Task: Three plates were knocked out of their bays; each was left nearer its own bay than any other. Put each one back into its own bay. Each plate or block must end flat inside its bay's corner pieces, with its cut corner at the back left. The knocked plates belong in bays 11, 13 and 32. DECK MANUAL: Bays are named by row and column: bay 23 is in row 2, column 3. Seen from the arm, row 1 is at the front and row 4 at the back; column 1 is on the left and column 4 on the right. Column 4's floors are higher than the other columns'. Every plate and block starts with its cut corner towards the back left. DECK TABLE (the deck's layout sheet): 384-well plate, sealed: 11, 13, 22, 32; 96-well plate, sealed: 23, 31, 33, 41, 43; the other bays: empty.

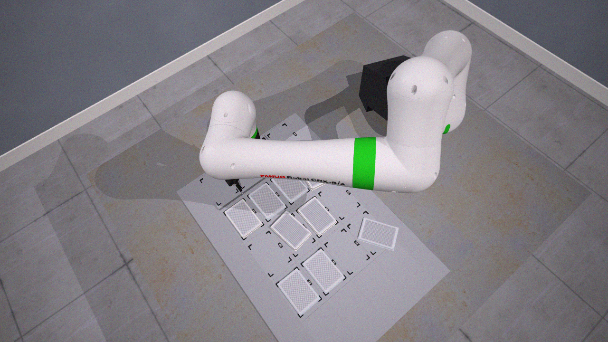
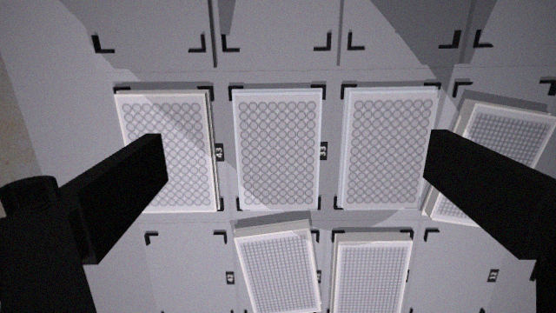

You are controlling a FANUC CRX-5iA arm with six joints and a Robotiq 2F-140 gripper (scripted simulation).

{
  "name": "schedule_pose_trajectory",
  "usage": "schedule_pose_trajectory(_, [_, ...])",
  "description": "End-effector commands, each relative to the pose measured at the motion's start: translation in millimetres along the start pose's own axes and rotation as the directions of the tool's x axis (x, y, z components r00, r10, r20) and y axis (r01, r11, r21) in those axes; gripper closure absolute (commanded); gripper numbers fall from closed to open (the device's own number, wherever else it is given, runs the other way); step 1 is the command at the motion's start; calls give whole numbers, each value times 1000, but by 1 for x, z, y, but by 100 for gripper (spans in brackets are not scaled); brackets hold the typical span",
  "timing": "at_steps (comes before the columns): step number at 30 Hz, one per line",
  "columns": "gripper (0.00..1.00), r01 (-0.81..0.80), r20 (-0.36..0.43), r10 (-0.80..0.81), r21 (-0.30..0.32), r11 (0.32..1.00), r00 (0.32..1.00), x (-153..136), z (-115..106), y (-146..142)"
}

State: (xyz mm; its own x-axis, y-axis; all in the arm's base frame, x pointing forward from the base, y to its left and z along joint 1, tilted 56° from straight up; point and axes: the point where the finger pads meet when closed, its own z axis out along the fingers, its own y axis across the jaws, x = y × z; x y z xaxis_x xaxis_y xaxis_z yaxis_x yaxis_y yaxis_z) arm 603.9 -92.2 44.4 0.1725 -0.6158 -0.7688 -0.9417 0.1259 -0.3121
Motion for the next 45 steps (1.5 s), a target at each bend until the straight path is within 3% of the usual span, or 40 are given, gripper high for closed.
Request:
schedule_pose_trajectory(1, [0, 0, -1, 0, 1, 1000, 1000, 0, -1, 0])
schedule_pose_trajectory(15, [0, 0, -1, 0, 1, 1000, 1000, 0, -1, 0])
schedule_pose_trajectory(45, [0, 0, -2, 0, 2, 1000, 1000, 0, -1, -107])
